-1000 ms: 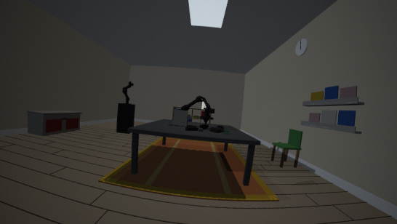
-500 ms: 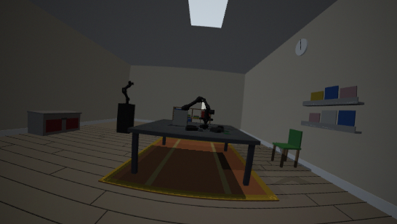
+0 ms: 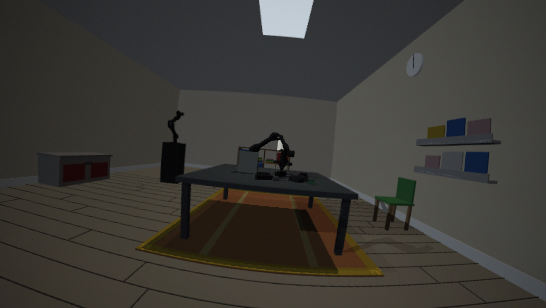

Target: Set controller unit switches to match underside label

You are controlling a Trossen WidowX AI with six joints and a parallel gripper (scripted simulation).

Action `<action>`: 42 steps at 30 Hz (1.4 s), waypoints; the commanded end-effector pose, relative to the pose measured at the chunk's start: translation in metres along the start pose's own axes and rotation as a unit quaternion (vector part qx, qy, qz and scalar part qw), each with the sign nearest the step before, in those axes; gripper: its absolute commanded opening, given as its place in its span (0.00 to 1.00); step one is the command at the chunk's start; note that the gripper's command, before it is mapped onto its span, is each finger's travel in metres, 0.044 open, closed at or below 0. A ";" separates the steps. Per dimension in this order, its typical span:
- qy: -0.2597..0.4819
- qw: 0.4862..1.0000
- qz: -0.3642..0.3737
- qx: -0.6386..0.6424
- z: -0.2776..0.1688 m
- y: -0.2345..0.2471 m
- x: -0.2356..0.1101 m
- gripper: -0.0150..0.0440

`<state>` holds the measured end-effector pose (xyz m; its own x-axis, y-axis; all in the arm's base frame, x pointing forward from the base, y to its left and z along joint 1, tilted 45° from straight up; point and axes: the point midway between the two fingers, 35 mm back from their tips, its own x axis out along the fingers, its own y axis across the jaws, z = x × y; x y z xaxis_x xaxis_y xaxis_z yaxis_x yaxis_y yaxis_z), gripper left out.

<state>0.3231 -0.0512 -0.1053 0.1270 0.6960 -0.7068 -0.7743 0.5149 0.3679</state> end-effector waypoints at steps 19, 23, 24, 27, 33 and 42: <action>-0.003 1.000 -0.013 -0.004 0.022 -0.004 -0.030 0.25; -0.003 1.000 -0.013 -0.004 0.022 -0.005 -0.023 0.25; -0.003 1.000 -0.013 -0.004 0.022 -0.005 -0.022 0.25; -0.003 1.000 -0.013 -0.004 0.022 -0.005 -0.017 0.25; -0.003 1.000 -0.013 -0.004 0.022 -0.005 -0.007 0.25; -0.004 1.000 -0.013 -0.004 0.022 -0.005 0.004 0.25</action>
<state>0.3441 -0.0429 -0.0927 0.1561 0.6817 -0.7148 -0.7827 0.5268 0.3315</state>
